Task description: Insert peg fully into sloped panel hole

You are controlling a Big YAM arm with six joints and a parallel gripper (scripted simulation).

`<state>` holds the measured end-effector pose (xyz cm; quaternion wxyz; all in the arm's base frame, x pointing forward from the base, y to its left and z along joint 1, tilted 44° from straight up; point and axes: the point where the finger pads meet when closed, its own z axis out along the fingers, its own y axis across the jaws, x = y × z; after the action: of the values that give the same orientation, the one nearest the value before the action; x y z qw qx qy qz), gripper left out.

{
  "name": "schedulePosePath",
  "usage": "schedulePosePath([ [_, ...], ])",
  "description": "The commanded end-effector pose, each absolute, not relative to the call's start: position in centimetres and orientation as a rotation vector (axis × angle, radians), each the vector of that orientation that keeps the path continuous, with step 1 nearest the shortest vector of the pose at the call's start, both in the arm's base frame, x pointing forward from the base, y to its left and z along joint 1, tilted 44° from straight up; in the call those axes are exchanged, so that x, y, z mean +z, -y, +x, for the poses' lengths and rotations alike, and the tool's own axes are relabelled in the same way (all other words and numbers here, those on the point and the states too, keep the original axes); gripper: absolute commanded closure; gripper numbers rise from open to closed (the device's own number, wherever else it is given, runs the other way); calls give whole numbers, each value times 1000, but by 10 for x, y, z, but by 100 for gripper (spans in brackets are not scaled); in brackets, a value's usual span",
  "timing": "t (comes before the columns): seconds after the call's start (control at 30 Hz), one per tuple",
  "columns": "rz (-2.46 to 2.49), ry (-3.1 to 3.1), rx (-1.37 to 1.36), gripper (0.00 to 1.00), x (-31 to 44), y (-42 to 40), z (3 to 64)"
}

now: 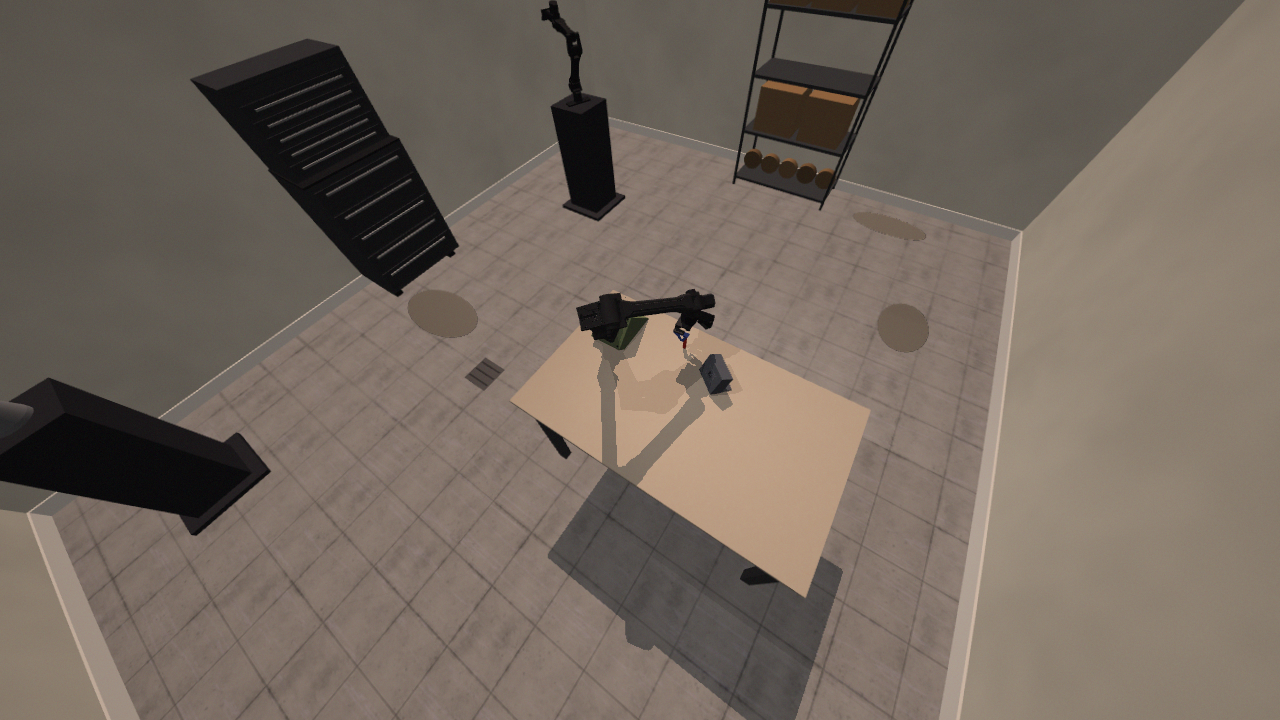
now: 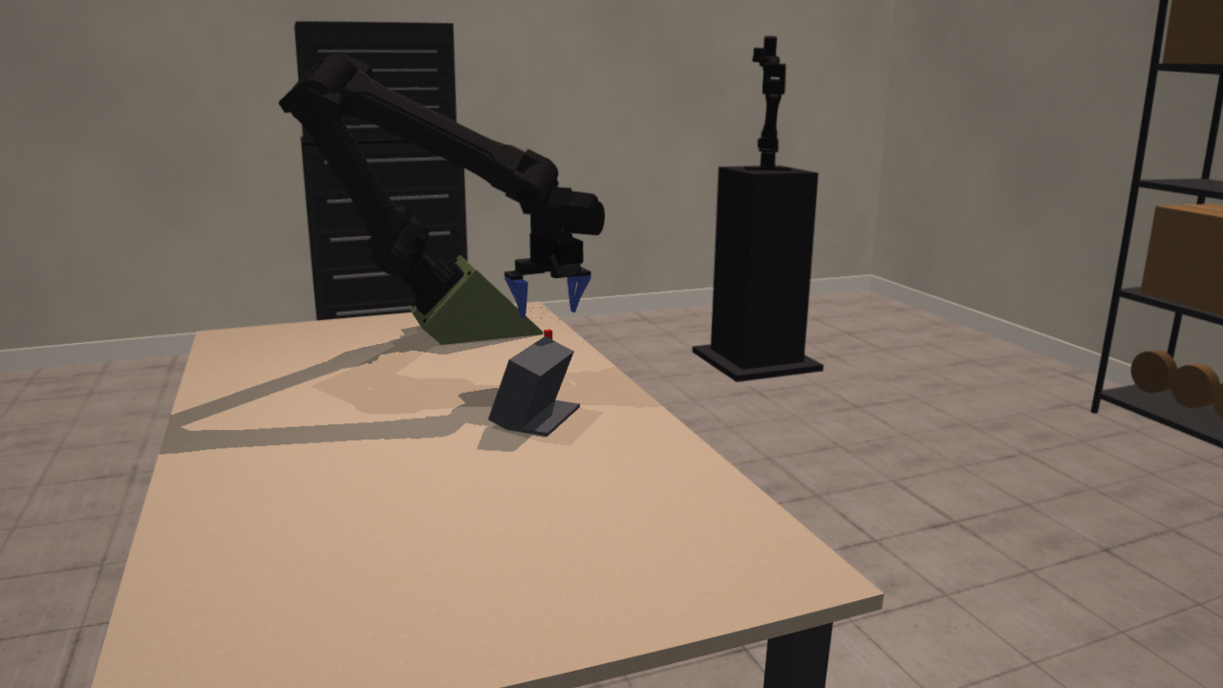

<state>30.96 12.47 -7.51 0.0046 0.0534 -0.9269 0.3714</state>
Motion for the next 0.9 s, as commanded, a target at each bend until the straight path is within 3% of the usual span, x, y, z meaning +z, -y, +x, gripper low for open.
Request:
schedulePosePath([
  [0.0,111,2925,1168,0,-73,-128,311],
  [0.87,111,2925,1168,0,-94,-106,311],
])
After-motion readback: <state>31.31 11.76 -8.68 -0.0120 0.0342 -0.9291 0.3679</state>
